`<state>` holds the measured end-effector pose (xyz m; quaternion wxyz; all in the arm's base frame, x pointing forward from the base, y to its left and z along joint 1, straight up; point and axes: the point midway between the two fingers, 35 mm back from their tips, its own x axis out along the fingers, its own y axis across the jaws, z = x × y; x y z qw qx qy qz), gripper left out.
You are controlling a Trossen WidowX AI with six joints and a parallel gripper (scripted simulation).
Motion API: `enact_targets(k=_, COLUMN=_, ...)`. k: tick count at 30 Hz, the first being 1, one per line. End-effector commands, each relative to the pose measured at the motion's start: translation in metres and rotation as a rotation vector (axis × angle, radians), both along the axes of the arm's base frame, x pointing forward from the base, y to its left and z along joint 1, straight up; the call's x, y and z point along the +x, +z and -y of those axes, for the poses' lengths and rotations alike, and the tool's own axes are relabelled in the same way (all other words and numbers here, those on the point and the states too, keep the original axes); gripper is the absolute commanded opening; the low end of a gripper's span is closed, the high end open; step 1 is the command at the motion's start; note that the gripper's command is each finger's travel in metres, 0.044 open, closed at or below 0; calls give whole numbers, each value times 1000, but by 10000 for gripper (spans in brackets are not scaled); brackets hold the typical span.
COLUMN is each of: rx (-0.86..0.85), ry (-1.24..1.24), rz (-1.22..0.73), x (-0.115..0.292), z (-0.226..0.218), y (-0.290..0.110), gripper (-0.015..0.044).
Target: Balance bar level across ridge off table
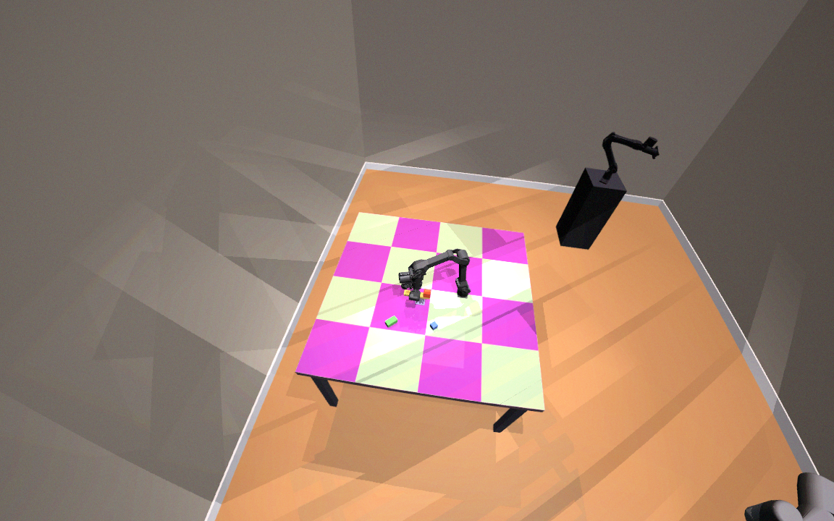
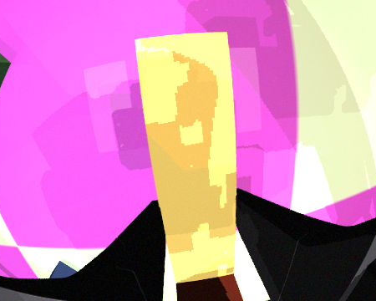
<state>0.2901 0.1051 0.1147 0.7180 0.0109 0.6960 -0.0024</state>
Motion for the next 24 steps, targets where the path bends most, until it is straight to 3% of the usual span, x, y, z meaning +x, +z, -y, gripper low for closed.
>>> enact_targets(k=1, rx=0, ry=0, rz=0, x=0, z=0, y=0, gripper=0)
enact_targets(k=18, rx=0, ry=0, rz=0, x=0, z=0, y=0, gripper=0)
enact_targets(k=24, rx=0, ry=0, rz=0, x=0, z=0, y=0, gripper=158)
